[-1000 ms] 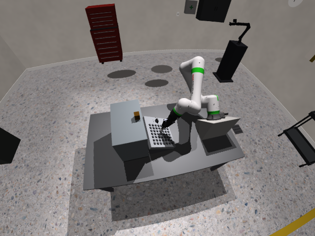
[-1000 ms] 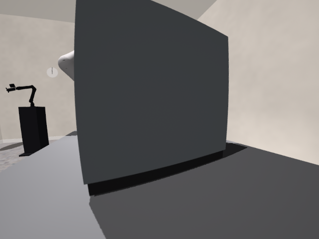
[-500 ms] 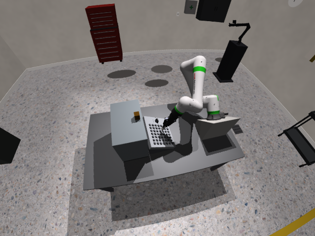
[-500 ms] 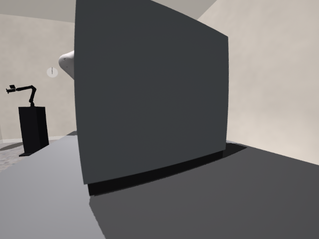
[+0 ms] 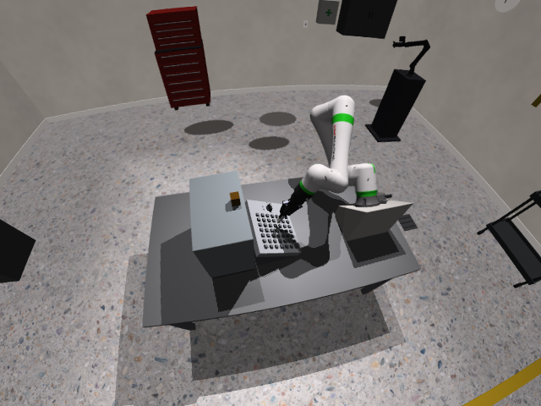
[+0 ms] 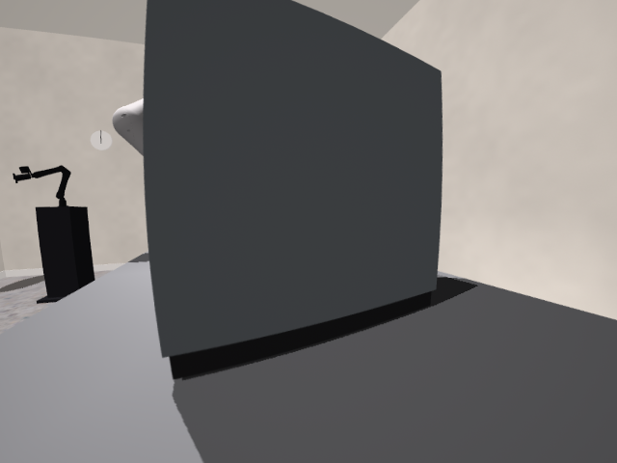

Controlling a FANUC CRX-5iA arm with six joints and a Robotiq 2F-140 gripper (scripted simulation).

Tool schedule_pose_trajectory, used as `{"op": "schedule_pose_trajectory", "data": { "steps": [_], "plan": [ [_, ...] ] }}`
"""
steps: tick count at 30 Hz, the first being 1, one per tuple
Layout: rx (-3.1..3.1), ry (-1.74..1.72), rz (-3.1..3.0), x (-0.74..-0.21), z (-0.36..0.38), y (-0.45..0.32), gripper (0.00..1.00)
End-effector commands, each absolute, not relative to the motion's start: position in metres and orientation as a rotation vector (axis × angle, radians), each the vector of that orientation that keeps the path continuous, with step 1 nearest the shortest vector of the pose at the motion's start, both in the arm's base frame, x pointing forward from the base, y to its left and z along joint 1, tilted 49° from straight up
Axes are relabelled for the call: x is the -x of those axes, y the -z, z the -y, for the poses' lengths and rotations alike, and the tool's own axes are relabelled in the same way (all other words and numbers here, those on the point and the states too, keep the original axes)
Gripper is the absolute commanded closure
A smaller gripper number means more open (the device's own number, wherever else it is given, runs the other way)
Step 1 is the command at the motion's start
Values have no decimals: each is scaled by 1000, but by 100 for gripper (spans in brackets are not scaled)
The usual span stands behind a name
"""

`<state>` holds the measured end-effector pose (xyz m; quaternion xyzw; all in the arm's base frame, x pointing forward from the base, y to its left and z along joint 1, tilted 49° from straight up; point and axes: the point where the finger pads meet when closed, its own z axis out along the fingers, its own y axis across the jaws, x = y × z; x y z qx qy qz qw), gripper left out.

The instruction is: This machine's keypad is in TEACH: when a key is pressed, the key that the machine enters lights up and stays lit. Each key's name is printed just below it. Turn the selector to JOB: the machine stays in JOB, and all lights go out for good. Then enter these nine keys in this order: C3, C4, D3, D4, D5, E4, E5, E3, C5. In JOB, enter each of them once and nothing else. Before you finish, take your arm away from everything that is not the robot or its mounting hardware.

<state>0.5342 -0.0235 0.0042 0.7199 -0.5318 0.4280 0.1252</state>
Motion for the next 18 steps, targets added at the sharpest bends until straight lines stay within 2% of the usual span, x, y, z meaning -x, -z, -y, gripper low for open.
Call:
{"op": "schedule_pose_trajectory", "data": {
  "steps": [1,18],
  "plan": [
    [-2099,-1246,1547,-535,30,-12,100],
    [-2099,-1246,1547,-538,43,-20,100]
  ]
}}
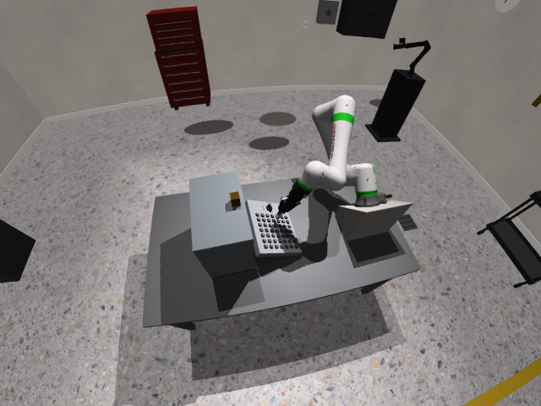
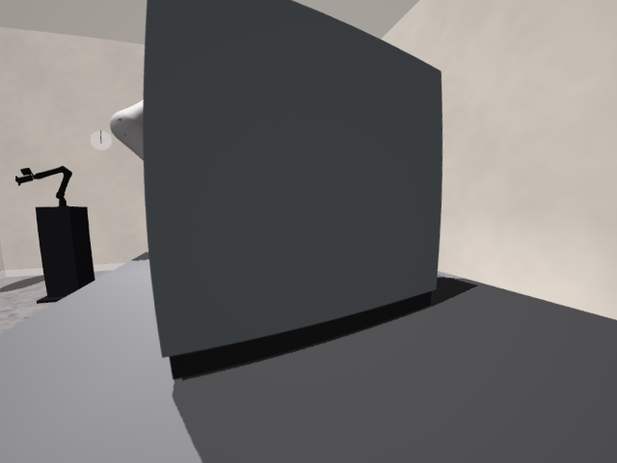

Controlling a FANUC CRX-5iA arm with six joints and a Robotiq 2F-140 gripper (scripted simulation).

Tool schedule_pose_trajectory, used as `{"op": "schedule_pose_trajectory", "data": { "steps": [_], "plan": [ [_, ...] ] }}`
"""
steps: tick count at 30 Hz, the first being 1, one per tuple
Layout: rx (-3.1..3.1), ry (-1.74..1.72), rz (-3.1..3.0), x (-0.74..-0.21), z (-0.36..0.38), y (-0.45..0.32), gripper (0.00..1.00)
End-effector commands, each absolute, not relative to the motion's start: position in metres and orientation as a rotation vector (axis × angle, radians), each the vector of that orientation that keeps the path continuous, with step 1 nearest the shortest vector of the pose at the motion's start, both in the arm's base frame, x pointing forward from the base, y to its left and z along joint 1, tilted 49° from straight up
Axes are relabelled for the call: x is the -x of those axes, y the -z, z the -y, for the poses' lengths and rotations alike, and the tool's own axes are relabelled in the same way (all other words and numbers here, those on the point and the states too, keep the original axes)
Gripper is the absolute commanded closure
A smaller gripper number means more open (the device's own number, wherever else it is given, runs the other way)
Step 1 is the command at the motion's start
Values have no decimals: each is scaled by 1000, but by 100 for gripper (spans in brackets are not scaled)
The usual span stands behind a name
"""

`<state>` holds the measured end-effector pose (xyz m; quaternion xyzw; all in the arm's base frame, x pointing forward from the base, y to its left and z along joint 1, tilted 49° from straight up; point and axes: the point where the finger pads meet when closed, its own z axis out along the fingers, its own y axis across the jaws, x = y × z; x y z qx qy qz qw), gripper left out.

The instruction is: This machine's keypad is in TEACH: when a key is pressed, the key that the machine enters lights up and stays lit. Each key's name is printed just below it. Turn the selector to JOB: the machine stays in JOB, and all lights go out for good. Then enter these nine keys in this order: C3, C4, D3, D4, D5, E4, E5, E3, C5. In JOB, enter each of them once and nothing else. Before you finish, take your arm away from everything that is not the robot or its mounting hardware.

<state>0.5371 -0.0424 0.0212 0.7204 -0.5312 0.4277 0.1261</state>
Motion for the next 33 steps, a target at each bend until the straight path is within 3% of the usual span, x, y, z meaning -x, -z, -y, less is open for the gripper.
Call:
{"op": "schedule_pose_trajectory", "data": {
  "steps": [1,33],
  "plan": [
    [-2099,-1246,1547,-539,44,-20,100],
    [-2099,-1246,1547,-547,54,-10,100]
  ]
}}
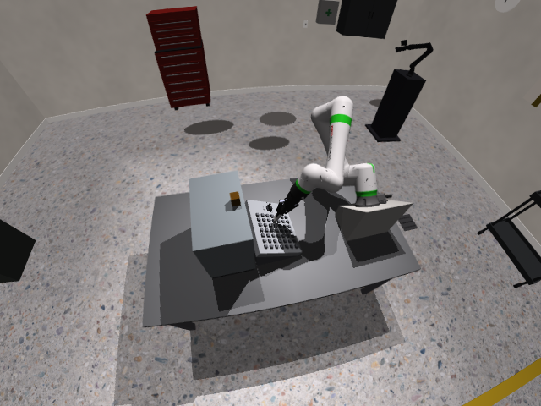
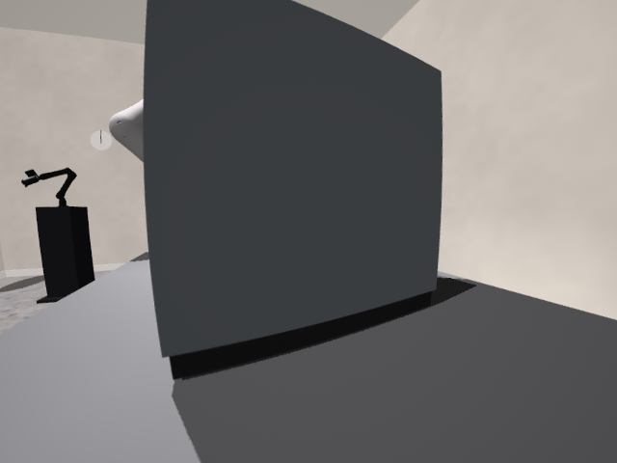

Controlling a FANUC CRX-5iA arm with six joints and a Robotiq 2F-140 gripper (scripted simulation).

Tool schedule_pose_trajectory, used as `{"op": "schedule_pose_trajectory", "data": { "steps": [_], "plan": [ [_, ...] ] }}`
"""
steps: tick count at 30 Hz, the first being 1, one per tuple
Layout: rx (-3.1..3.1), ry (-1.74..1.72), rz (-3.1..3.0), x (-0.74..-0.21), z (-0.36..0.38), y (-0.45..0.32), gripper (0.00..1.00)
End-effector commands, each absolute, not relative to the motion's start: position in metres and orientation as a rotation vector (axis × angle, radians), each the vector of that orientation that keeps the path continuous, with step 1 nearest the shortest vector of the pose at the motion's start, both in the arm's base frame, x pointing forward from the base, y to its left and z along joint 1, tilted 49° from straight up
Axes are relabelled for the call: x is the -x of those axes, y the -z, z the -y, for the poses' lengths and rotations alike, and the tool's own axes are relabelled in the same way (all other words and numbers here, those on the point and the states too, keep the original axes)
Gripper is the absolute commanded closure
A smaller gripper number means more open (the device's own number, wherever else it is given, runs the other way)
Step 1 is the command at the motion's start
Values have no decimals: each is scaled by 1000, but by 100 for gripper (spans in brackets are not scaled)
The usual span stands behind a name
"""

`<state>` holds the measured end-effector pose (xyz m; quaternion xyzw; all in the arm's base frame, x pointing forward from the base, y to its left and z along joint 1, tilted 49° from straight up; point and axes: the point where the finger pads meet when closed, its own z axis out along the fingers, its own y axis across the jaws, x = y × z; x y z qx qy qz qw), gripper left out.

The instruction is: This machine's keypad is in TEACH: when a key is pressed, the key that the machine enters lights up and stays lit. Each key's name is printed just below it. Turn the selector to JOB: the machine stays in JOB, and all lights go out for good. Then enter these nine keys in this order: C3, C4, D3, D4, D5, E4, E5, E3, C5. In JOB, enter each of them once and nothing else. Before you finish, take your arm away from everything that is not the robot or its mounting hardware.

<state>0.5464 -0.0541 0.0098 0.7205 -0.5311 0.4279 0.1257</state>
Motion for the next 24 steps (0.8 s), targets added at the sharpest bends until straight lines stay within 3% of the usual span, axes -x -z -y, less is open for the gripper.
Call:
{"op": "schedule_pose_trajectory", "data": {
  "steps": [1,24],
  "plan": [
    [-2099,-1246,1547,-547,54,-10,100],
    [-2099,-1246,1547,-550,58,-6,100]
  ]
}}
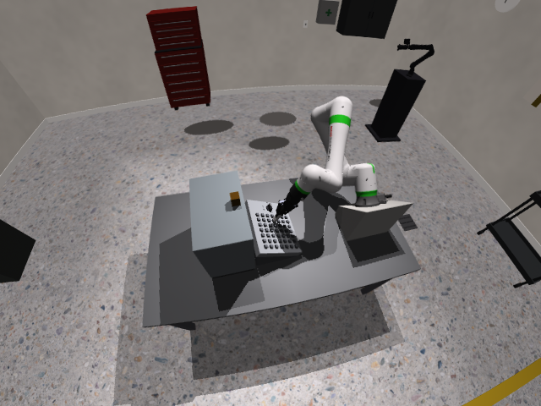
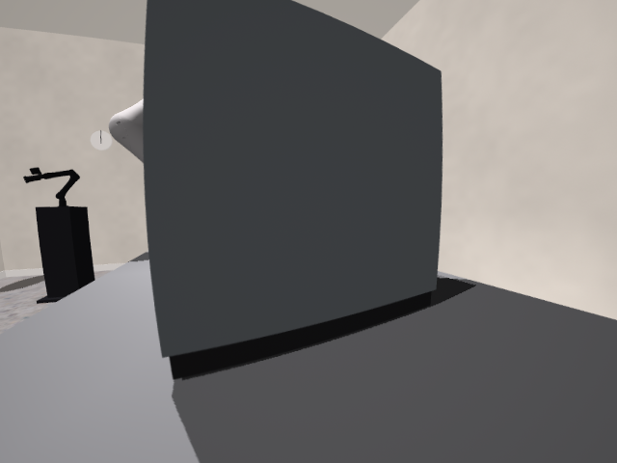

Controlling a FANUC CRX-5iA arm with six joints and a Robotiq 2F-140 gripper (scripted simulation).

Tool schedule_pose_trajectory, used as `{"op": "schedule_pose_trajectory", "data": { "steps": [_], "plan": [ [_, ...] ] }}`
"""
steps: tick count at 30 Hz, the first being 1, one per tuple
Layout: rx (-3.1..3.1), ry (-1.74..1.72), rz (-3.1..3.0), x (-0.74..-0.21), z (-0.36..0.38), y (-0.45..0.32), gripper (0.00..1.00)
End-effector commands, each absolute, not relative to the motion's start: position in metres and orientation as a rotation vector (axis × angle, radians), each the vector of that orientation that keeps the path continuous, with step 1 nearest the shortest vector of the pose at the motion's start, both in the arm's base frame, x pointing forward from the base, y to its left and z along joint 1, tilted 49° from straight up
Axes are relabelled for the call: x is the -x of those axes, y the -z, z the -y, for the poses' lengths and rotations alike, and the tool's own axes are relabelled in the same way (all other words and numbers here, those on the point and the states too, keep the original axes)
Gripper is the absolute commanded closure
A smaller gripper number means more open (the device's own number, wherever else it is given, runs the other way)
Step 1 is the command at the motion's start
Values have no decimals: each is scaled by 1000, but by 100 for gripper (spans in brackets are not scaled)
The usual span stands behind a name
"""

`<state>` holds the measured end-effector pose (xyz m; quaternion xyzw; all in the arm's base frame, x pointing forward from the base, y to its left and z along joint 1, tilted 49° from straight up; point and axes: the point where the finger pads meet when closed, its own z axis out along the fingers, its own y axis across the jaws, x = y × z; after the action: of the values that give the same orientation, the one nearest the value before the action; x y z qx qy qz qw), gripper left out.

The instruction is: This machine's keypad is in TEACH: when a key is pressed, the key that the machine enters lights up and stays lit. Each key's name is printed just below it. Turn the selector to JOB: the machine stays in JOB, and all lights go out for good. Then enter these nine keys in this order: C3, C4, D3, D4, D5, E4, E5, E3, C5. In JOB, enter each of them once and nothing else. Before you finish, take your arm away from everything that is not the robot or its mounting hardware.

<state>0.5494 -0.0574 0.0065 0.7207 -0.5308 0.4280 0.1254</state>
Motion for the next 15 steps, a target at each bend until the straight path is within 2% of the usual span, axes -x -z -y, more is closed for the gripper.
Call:
{"op": "schedule_pose_trajectory", "data": {
  "steps": [1,15],
  "plan": [
    [-2099,-1246,1547,-550,58,-6,100],
    [-2099,-1246,1547,-553,62,-2,100]
  ]
}}
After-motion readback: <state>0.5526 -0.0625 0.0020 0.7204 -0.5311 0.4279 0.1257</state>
